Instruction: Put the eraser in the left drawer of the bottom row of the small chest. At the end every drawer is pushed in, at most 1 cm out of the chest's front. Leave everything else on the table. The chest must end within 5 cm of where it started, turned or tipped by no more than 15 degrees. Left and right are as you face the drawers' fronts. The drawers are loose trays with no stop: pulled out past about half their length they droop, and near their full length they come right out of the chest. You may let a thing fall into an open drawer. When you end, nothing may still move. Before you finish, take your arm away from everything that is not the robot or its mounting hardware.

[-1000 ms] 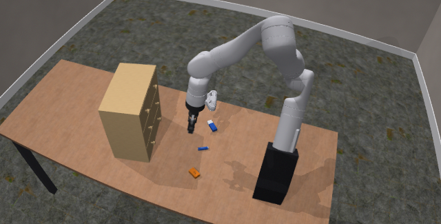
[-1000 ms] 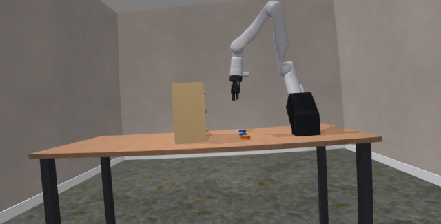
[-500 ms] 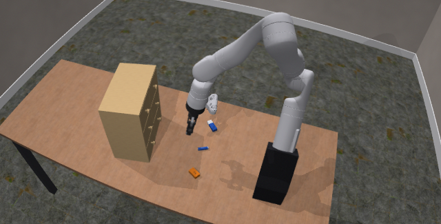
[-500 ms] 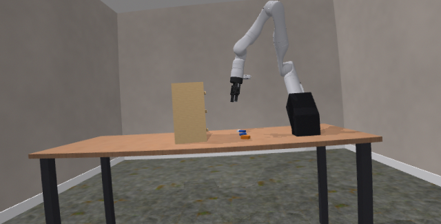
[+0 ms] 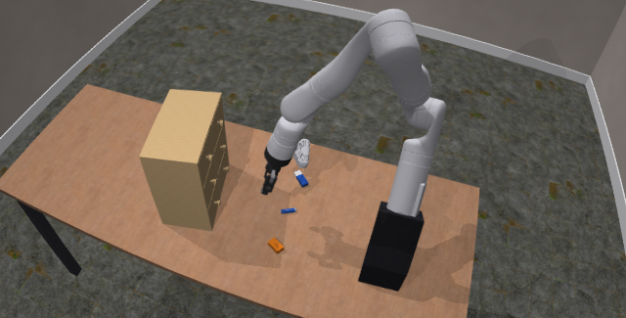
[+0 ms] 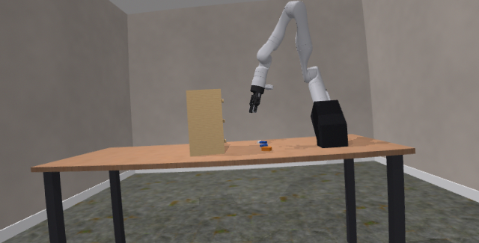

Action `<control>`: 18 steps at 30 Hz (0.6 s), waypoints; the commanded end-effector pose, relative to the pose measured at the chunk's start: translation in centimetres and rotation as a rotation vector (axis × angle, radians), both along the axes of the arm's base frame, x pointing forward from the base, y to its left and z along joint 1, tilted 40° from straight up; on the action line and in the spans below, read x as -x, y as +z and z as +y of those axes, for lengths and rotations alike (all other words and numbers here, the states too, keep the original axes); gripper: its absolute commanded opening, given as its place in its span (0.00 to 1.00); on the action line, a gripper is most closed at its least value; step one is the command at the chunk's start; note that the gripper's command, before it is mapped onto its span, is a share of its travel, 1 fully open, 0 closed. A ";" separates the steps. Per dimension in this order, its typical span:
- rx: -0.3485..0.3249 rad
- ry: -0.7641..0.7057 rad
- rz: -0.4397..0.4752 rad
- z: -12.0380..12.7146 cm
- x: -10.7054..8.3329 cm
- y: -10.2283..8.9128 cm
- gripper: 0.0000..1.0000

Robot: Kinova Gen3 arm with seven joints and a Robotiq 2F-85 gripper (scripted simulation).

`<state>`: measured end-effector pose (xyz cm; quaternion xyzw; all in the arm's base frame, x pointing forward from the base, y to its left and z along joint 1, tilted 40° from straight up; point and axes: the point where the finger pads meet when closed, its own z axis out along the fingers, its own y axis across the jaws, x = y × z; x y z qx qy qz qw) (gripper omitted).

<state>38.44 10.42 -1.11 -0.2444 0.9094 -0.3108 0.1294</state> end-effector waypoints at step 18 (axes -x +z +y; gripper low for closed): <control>-0.042 0.063 -0.070 -0.5 -1.2 -0.9 1.00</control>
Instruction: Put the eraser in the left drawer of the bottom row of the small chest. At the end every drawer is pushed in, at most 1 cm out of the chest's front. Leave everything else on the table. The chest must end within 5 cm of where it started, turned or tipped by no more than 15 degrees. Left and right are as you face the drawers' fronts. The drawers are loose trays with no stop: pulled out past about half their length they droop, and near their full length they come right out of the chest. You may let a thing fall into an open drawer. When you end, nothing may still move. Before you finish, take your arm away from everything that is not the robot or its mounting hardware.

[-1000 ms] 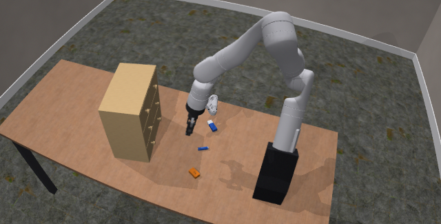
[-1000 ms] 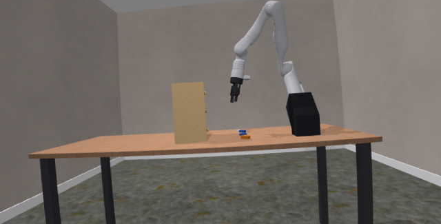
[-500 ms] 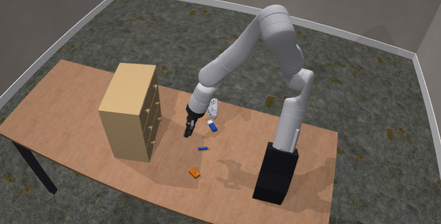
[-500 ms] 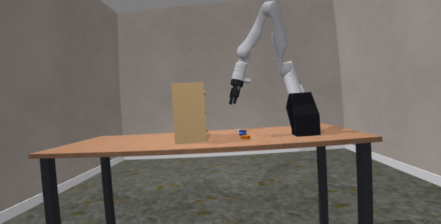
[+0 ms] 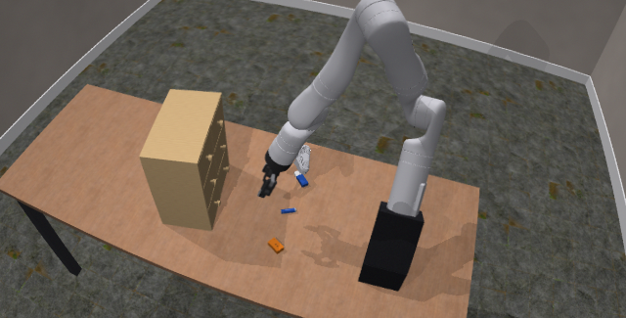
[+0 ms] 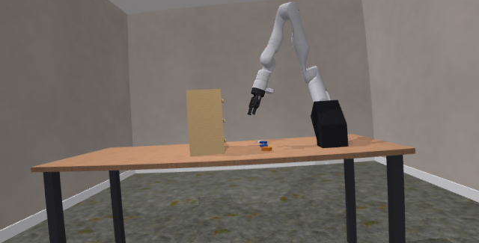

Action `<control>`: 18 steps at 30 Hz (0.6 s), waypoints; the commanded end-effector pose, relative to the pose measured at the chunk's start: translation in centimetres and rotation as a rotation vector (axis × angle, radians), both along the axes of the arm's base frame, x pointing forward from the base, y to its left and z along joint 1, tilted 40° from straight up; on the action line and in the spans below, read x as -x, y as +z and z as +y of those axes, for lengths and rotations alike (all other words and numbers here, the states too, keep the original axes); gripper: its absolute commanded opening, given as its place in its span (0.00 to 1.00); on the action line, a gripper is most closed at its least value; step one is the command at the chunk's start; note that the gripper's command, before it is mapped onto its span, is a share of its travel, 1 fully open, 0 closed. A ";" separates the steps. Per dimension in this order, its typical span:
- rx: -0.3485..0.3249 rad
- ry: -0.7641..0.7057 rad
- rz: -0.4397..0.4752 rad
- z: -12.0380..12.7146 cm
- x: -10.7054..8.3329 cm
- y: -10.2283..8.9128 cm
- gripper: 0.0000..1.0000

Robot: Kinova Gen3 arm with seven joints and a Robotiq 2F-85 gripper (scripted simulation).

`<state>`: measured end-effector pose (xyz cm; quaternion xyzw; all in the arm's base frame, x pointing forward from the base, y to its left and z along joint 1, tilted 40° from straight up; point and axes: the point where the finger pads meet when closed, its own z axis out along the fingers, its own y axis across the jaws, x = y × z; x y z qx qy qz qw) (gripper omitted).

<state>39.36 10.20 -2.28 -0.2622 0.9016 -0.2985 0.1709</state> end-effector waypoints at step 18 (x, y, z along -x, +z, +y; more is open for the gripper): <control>-0.036 0.052 -0.066 -0.8 -1.1 -0.8 1.00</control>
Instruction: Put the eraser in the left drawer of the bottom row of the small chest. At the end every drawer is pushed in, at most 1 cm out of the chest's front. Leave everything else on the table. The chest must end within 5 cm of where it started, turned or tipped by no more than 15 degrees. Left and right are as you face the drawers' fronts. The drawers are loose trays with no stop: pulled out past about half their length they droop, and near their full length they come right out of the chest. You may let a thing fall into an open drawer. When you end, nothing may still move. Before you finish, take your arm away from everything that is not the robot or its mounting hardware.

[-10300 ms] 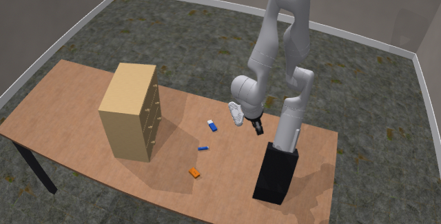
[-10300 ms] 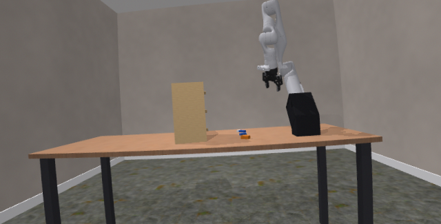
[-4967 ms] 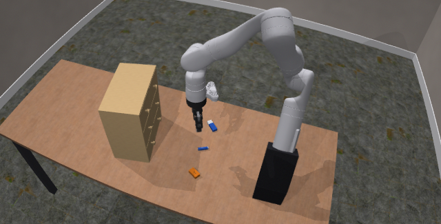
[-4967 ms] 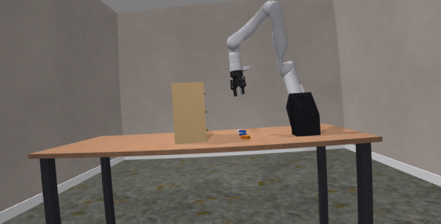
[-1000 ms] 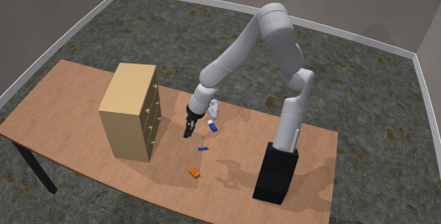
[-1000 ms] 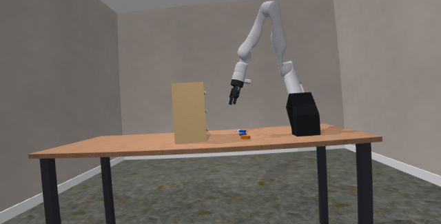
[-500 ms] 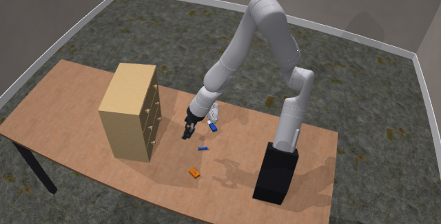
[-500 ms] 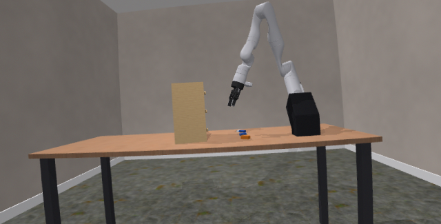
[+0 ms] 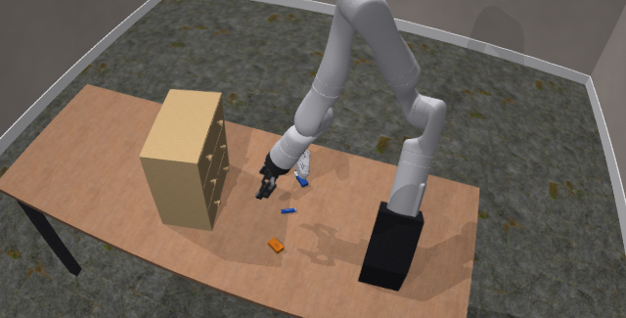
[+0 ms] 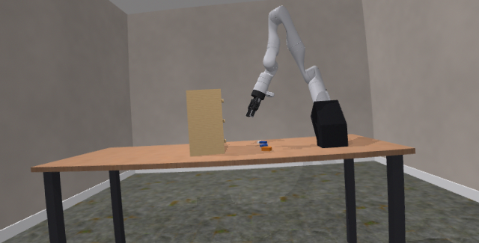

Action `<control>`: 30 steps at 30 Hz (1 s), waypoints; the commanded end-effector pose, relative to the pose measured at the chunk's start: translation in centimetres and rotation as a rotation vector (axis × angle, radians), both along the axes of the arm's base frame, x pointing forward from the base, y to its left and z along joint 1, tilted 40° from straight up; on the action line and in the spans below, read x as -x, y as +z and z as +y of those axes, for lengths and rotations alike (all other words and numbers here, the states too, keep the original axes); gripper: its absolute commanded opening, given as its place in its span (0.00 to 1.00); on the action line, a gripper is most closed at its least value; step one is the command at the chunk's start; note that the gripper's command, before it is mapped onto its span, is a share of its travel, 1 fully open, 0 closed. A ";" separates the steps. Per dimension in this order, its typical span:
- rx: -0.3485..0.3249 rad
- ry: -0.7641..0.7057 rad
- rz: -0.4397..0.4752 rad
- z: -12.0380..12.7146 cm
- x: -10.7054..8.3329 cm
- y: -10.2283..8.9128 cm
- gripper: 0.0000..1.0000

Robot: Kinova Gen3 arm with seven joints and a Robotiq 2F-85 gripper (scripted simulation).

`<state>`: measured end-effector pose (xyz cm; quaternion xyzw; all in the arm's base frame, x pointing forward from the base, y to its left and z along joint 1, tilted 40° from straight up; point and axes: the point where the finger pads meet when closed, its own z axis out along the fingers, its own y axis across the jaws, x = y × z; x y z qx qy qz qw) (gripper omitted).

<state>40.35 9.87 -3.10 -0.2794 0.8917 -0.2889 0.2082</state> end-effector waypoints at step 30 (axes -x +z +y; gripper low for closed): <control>-0.072 0.092 -0.124 -1.1 -2.1 -1.6 1.00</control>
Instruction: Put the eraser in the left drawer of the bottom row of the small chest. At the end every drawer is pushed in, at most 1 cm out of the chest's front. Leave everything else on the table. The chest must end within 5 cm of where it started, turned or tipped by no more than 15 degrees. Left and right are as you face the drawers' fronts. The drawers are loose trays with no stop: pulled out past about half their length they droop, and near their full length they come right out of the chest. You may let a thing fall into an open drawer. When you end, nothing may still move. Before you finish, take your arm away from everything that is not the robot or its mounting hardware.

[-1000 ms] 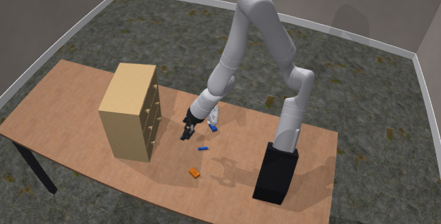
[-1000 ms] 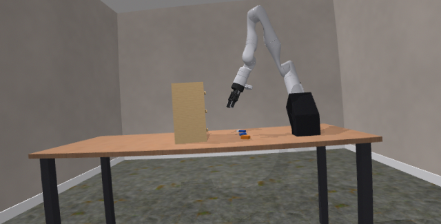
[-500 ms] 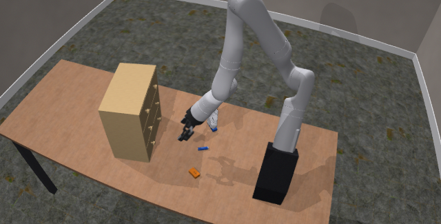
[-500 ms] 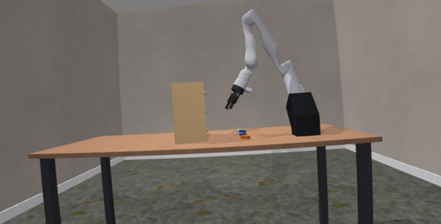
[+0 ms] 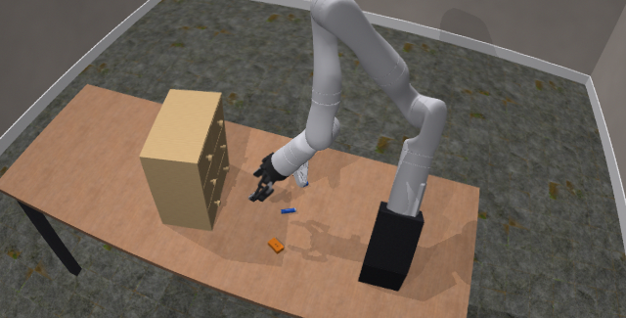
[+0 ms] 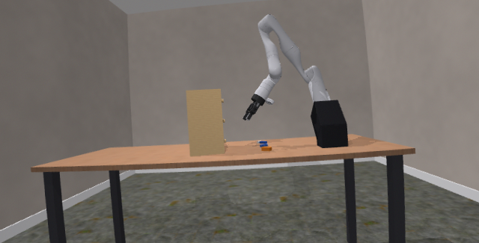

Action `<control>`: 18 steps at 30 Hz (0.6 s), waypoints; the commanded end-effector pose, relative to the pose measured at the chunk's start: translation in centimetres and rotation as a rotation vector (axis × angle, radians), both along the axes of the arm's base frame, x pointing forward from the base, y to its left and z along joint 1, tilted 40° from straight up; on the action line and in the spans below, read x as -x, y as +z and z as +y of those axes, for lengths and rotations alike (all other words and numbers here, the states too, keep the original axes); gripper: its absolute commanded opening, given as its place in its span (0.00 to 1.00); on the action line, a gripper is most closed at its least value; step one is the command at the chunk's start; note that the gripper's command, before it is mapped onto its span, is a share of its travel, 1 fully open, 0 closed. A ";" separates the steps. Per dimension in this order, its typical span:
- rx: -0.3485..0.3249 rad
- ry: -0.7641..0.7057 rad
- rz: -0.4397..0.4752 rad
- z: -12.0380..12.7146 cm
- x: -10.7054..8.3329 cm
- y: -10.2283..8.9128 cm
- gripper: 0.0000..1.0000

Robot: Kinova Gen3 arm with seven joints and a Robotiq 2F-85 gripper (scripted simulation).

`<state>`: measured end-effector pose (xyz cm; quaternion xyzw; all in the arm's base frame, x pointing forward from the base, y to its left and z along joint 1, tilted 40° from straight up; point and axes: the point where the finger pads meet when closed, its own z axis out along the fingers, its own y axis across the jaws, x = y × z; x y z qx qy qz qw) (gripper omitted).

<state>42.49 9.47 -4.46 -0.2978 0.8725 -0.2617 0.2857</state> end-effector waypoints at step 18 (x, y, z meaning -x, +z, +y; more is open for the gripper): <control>-0.028 0.043 -0.053 -0.8 -0.7 -1.1 1.00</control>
